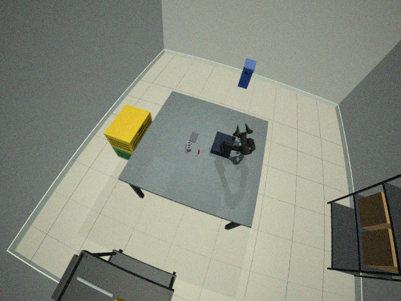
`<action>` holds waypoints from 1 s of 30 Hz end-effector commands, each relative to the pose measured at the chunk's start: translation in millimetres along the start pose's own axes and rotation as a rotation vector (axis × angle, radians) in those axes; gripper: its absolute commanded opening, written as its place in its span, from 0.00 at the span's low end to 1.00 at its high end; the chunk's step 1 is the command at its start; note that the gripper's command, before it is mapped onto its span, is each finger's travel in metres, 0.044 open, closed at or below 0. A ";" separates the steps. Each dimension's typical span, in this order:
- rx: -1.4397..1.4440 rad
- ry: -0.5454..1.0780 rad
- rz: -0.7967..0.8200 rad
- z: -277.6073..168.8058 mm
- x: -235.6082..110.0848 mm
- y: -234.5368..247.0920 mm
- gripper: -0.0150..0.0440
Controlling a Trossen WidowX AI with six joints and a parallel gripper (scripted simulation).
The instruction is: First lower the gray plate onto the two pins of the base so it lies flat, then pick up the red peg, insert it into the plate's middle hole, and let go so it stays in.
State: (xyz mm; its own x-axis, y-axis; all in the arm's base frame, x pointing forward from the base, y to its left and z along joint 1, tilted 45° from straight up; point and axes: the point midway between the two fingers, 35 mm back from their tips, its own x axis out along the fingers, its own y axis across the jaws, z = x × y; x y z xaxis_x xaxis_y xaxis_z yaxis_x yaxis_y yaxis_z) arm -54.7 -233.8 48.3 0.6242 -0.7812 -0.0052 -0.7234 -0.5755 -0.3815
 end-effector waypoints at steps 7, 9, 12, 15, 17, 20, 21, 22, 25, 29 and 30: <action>-0.103 -0.146 -0.258 15.2 36.1 -30.7 1.00; -0.140 -0.202 -0.371 20.4 51.5 -43.7 1.00; -0.226 -0.280 -0.535 29.3 70.4 -63.9 1.00; -0.311 -0.351 -0.698 38.7 87.4 -86.2 1.00; -0.350 -0.393 -0.808 44.9 98.2 -103.4 1.00; -0.413 -0.451 -0.972 54.7 111.7 -131.3 1.00; -0.434 -0.469 -1.027 58.1 115.5 -141.1 1.00; -0.475 -0.483 -1.079 61.4 114.5 -149.4 1.00; -0.563 -0.525 -1.248 71.7 118.9 -179.0 1.00; -0.653 -0.571 -1.464 85.2 124.4 -222.2 1.00; -0.676 -0.580 -1.518 88.6 124.6 -233.4 1.00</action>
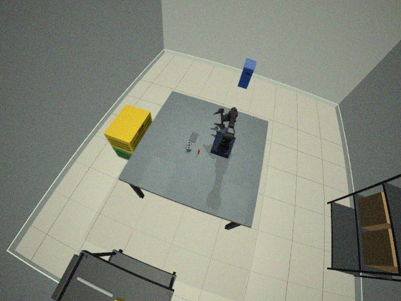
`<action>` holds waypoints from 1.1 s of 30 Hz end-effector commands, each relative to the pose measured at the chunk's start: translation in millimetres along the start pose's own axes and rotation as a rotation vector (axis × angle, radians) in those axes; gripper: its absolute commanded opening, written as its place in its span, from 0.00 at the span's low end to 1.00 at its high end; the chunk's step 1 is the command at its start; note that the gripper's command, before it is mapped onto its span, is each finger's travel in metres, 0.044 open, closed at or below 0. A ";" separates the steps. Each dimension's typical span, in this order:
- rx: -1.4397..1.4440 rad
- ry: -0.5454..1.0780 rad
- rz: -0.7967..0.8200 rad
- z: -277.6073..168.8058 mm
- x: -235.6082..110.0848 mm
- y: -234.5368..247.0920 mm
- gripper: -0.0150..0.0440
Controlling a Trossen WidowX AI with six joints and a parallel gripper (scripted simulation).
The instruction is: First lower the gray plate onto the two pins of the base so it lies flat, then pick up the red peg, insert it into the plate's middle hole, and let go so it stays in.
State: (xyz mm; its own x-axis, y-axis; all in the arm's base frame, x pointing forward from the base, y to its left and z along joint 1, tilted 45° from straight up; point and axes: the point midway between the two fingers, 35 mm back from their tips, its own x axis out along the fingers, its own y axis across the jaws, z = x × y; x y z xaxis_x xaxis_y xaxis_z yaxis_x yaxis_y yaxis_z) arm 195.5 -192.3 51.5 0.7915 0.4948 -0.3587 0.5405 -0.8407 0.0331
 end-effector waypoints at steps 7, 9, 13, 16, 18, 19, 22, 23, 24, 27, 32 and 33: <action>-0.350 -0.128 -0.411 -43.8 89.7 -19.9 1.00; -0.402 -0.141 -0.489 -54.6 107.4 -28.1 1.00; -0.529 -0.161 -0.659 -78.8 144.7 -54.5 1.00; -0.633 -0.165 -0.784 -96.4 169.6 -81.2 1.00; -0.701 -0.170 -0.863 -108.0 184.4 -100.1 1.00; -0.732 -0.174 -0.899 -113.8 191.4 -109.4 1.00; -0.825 -0.189 -0.996 -131.3 210.9 -137.2 1.00; -0.855 -0.194 -1.027 -137.4 217.0 -147.4 1.00; -0.876 -0.198 -1.051 -142.1 221.6 -155.6 1.00; -0.893 -0.201 -1.069 -145.8 225.0 -162.5 1.00; -0.894 -0.201 -1.068 -125.5 248.9 -189.5 1.00; -0.894 -0.200 -1.069 -119.1 255.6 -198.9 1.00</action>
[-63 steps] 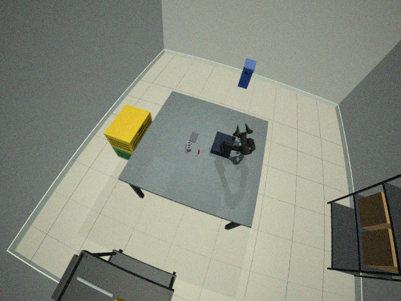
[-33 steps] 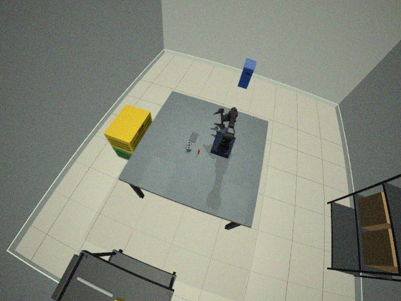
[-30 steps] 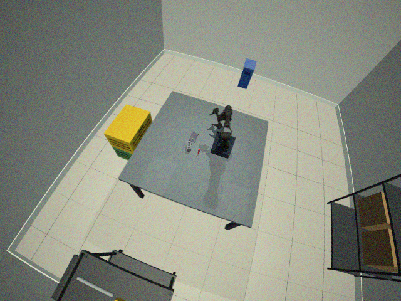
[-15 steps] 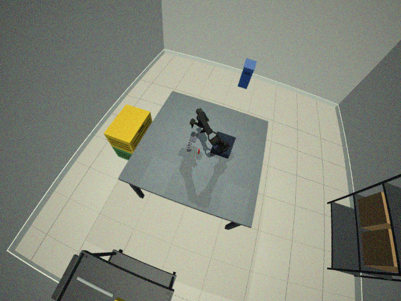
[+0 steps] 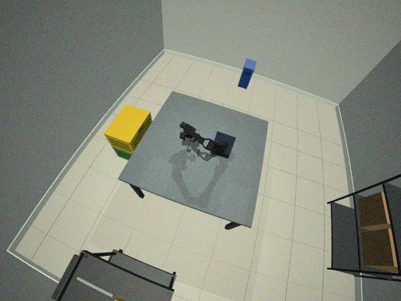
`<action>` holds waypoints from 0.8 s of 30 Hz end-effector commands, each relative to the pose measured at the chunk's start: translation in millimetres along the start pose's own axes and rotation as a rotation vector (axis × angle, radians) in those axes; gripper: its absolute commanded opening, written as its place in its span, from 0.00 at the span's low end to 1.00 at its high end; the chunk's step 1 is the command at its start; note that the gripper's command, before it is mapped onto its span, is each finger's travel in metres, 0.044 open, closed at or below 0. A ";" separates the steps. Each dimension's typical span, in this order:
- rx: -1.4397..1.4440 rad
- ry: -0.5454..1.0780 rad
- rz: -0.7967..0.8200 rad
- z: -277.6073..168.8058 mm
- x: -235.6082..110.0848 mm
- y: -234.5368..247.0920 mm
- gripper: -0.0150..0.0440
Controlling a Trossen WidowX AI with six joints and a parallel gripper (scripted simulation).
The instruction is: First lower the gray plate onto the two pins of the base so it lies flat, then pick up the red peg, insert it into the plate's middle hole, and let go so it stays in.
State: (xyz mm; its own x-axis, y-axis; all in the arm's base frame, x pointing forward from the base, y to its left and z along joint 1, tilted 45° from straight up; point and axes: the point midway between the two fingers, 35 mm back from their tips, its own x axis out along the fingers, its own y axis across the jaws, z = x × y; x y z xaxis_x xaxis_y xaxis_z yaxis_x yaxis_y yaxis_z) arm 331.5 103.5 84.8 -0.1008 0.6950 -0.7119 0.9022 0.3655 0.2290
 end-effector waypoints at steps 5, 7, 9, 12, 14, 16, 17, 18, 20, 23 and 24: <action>0.007 0.012 -0.020 -5.5 42.6 -2.7 1.00; 0.007 0.012 -0.019 -3.5 42.6 -1.0 1.00; 0.007 0.012 -0.019 -3.6 47.4 -1.0 1.00; 0.007 0.013 -0.019 -4.0 57.6 -1.2 1.00; 0.007 0.013 -0.019 -3.9 57.9 -1.2 1.00; 0.007 0.013 -0.019 -3.9 60.0 -1.1 1.00; 0.007 0.013 -0.019 -3.8 61.7 -1.0 1.00; 0.007 0.013 -0.019 -3.7 63.3 -0.9 1.00; 0.007 0.012 -0.019 -3.6 66.6 -0.8 1.00; 0.007 0.012 -0.019 -3.6 71.5 -0.6 1.00; 0.007 0.012 -0.019 -3.5 73.1 -0.6 1.00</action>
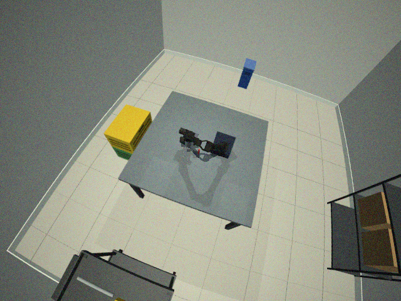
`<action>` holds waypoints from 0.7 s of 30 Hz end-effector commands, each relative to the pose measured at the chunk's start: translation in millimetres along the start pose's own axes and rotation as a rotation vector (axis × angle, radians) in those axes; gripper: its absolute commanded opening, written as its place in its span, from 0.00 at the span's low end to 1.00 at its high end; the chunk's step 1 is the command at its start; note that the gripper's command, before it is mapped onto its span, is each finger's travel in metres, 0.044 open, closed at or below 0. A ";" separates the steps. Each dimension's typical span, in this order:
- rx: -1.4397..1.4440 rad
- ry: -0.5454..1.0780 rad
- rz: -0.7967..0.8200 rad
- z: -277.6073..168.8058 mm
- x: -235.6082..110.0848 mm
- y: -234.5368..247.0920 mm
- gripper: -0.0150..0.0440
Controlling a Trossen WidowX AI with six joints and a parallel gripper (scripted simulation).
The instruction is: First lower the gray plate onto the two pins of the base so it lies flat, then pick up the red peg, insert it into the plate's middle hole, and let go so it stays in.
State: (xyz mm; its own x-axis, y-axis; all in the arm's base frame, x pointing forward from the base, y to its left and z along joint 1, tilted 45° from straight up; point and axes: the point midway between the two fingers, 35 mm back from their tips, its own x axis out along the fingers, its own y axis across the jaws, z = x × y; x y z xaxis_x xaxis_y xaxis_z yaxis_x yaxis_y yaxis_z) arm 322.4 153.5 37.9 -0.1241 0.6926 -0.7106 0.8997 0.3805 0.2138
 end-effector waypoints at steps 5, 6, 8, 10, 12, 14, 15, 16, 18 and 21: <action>0.007 0.003 0.002 0.2 12.1 0.4 1.00; 0.007 0.003 0.002 0.2 13.7 0.4 1.00; 0.007 0.003 0.002 0.2 17.0 0.4 1.00; 0.007 0.003 0.002 0.1 20.2 0.4 1.00; 0.007 0.003 0.002 0.0 23.4 0.4 1.00; 0.007 0.004 0.002 -0.1 26.6 0.4 1.00; 0.007 0.004 0.002 -0.1 28.2 0.3 1.00; 0.007 0.004 0.002 -0.2 29.8 0.3 1.00; 0.007 0.004 0.002 -0.3 33.0 0.2 1.00; 0.007 0.005 0.003 -0.6 37.8 0.0 1.00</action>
State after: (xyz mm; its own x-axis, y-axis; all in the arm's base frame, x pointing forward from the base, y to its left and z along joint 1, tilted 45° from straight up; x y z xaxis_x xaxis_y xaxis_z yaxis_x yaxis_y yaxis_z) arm 317.9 177.5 13.9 -0.1250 0.6932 -0.7098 0.8998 0.3806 0.2133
